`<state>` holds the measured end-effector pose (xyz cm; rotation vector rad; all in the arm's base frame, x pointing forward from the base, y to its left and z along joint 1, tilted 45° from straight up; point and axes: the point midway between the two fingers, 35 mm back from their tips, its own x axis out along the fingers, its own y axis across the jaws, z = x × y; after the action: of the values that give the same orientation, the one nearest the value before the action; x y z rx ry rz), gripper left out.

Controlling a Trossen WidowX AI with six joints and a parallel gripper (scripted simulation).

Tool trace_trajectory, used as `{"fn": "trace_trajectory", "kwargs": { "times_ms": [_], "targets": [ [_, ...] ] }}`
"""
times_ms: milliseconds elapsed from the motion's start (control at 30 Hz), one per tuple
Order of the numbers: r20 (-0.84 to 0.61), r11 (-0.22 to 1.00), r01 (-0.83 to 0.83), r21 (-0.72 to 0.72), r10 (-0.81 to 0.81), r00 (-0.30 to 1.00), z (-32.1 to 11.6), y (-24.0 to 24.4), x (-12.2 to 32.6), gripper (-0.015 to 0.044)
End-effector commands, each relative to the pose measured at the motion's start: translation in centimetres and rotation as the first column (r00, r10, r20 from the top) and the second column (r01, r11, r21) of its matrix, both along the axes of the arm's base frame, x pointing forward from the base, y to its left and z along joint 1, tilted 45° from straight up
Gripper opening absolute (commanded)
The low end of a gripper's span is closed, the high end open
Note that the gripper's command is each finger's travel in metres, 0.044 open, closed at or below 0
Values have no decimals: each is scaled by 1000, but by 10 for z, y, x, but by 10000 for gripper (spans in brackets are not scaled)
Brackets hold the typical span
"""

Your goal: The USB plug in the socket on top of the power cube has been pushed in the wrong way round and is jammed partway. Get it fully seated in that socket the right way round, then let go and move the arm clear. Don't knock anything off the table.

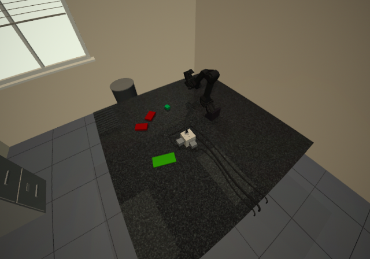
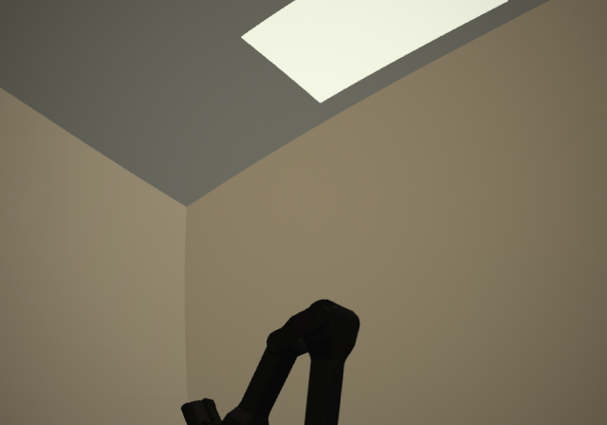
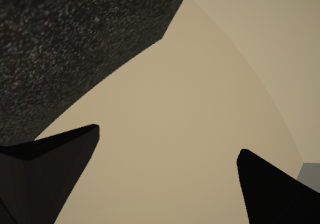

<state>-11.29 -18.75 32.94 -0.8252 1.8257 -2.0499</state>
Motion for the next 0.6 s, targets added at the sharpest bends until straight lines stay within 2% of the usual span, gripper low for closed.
{"fn": "trace_trajectory", "kwargs": {
  "times_ms": [0, 133, 300, 433, 567],
  "targets": [
    [113, 966, -246, -84, 254, 960, 2, -37, 42, 440],
    [248, 862, -473, -183, 506, 826, 1, -65, 100, 440],
    [428, 664, -674, -324, 738, 521, 2, -84, 190, 440],
    [513, 512, -785, -349, 805, 297, -9, -71, 250, 440],
    [589, 462, -806, -370, 788, 182, -17, -64, 284, 440]
  ]
}}
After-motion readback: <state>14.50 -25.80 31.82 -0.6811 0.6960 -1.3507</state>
